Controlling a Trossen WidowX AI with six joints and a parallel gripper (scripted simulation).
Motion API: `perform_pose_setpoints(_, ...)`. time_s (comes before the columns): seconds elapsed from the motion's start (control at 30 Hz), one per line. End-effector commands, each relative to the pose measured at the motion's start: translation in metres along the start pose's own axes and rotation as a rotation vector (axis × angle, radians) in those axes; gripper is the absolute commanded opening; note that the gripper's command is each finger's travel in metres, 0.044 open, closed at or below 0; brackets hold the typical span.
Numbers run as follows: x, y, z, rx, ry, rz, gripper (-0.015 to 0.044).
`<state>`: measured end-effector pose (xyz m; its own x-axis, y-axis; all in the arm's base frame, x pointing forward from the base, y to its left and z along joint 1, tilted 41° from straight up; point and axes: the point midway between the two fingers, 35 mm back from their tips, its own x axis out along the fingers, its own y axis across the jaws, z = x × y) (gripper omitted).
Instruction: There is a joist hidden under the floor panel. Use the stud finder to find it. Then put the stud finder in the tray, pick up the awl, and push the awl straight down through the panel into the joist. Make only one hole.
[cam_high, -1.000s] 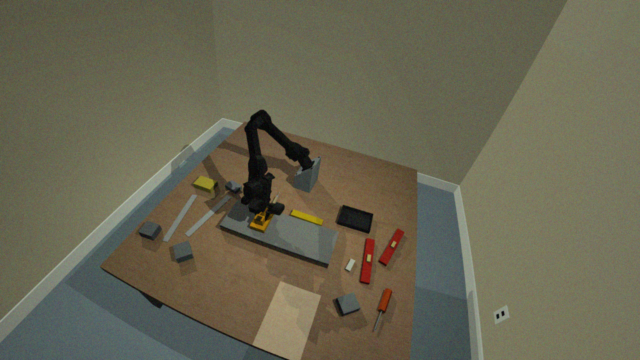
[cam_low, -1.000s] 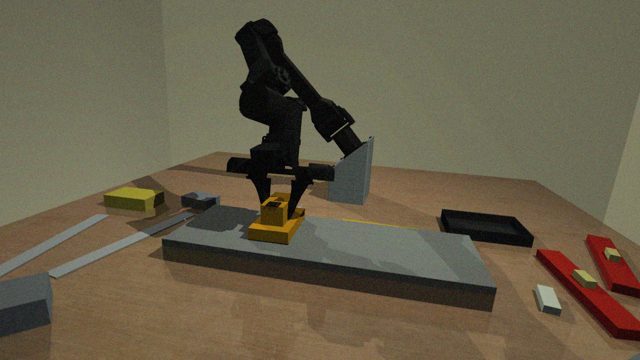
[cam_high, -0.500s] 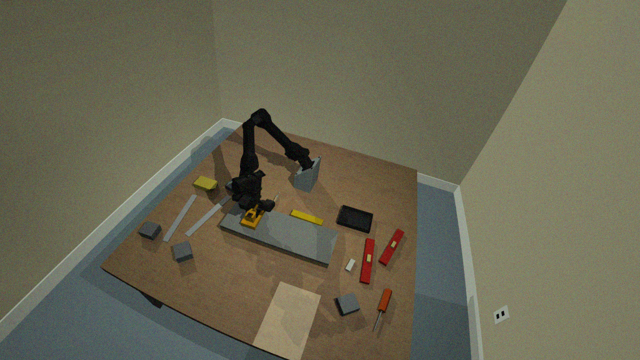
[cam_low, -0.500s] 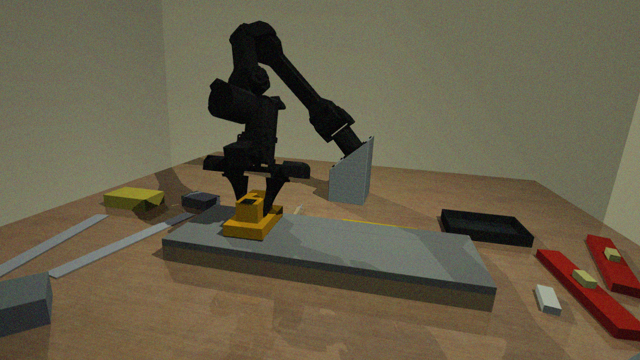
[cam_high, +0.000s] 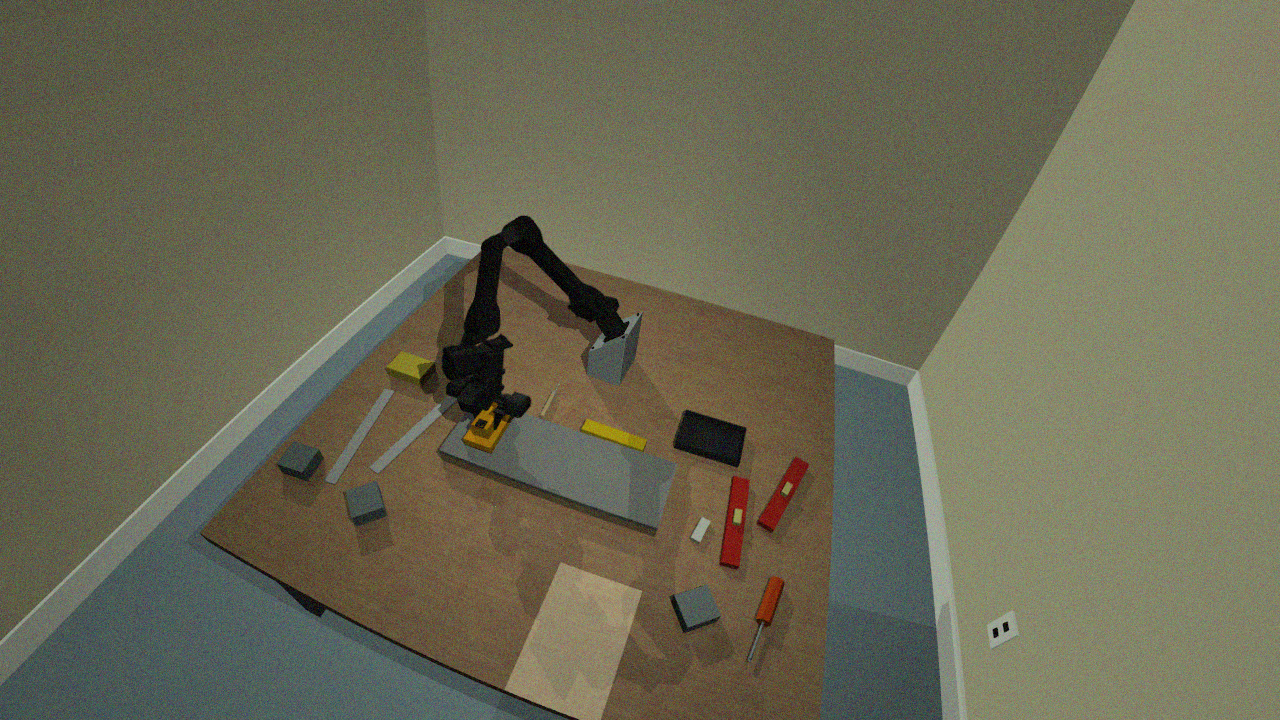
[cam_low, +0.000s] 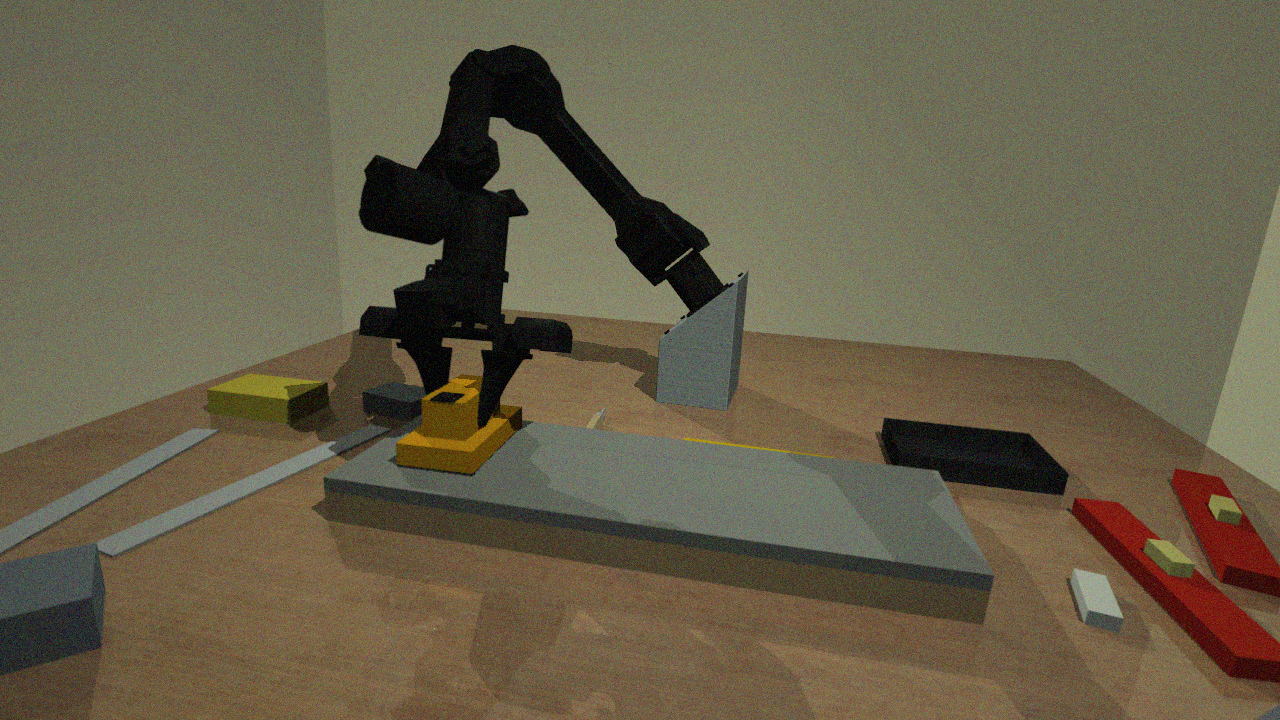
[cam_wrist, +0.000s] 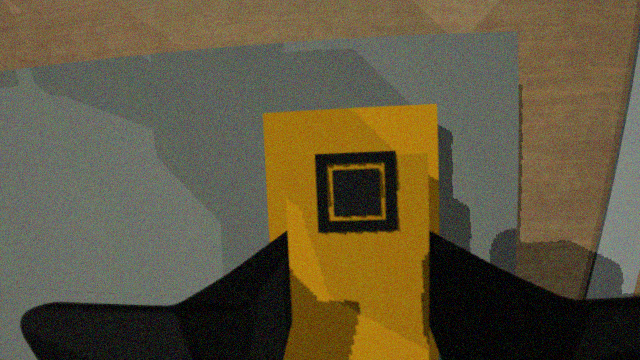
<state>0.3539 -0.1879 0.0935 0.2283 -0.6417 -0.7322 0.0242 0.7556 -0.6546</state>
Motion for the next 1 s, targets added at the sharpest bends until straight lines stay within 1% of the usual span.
perform_pose_setpoints(0.0,0.000,-0.019,-0.003,0.017,0.006,-0.021,0.0000)
perform_pose_setpoints(0.6,-0.003,-0.014,0.001,0.008,0.001,-0.011,0.0000)
perform_pose_setpoints(0.73,-0.020,-0.014,0.008,0.011,0.003,-0.010,0.0000)
perform_pose_setpoints(0.97,-0.066,-0.015,0.021,0.016,0.006,-0.011,0.0000)
